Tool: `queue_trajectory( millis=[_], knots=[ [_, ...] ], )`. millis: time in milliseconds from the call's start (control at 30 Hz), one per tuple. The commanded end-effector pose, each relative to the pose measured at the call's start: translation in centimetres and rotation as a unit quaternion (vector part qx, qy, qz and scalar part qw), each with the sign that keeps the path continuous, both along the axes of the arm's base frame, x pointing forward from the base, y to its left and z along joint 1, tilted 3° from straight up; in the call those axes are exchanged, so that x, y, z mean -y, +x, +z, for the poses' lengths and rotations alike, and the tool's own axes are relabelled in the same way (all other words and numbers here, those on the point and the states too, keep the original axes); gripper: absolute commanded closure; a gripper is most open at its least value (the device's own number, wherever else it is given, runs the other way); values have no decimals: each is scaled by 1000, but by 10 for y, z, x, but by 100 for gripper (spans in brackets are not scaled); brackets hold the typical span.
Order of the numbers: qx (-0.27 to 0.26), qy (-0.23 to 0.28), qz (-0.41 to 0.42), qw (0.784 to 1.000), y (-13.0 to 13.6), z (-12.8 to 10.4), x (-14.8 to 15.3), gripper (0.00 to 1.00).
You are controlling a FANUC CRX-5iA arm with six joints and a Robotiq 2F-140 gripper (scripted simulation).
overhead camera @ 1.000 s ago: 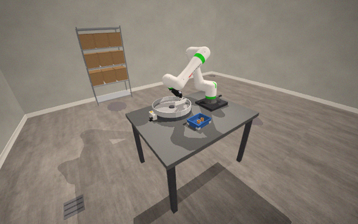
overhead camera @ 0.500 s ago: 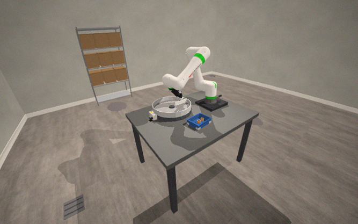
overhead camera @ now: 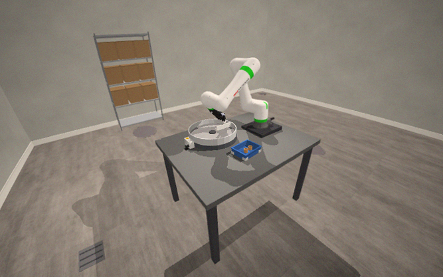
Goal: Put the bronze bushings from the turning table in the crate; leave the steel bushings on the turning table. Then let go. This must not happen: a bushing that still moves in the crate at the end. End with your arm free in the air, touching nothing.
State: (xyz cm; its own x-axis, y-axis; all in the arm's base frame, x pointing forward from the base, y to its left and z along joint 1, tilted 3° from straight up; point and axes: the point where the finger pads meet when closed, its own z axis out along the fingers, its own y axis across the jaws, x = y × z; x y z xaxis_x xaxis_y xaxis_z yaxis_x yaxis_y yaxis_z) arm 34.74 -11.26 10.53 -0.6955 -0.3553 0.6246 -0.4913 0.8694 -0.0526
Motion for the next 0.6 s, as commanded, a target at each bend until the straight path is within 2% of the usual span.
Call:
queue_trajectory(
  millis=[0,567],
  knots=[
    [0,0,0,1000,0,-2,0,94],
    [0,0,0,1000,1,-11,0,94]
  ],
)
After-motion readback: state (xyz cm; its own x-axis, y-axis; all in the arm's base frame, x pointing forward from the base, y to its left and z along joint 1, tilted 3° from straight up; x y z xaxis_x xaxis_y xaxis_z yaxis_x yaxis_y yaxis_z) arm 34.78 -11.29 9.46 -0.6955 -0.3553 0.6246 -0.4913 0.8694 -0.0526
